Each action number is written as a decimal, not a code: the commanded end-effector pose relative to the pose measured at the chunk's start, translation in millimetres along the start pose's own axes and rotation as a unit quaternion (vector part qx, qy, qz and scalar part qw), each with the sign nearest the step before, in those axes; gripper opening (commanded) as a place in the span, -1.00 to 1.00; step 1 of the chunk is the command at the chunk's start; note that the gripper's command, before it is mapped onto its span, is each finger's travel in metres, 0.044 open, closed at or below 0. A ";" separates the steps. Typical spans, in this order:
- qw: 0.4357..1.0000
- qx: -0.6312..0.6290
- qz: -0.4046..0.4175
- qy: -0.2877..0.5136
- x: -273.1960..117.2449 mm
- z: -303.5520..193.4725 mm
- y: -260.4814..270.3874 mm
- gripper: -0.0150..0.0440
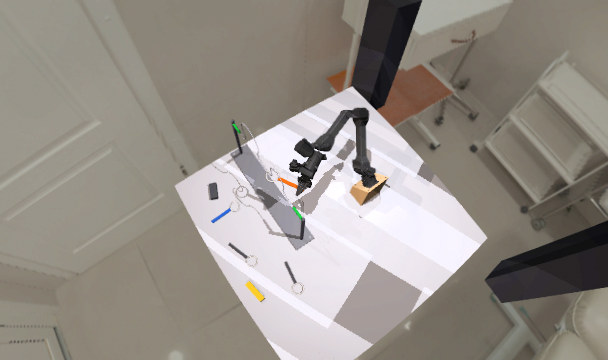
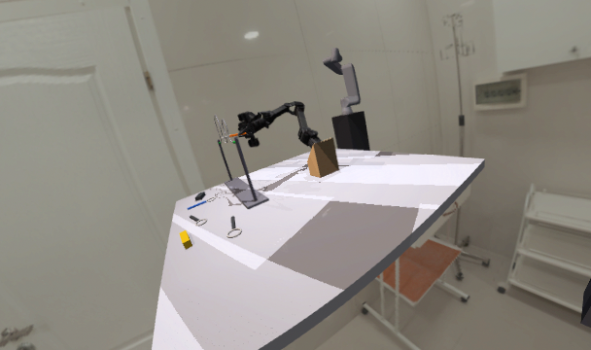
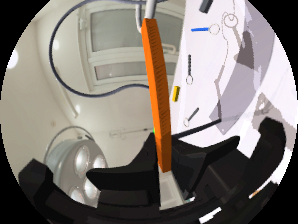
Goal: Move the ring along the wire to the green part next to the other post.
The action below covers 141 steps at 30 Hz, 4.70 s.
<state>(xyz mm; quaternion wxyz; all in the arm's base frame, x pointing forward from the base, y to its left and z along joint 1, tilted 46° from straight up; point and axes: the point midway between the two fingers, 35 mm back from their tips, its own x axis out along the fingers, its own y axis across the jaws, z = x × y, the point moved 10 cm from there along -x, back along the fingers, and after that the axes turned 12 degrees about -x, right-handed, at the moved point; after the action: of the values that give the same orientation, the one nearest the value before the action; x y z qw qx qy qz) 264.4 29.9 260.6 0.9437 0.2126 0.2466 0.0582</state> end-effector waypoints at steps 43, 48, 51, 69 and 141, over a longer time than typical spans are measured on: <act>0.992 0.104 0.067 -0.002 -11.7 20.4 37.1 -1.00; 0.993 0.097 0.063 -0.002 -11.8 20.7 38.0 -1.00; 0.994 0.093 0.060 -0.002 -11.9 20.8 38.3 -1.00; 0.999 0.033 0.026 -0.002 -11.3 19.9 39.7 -1.00; 0.814 -0.506 -0.285 -0.010 -6.1 11.8 16.9 -1.00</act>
<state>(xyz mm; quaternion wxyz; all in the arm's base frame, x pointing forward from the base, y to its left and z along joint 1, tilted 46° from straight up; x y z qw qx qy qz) 265.2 40.7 281.7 0.9082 -0.3415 0.2244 -0.0901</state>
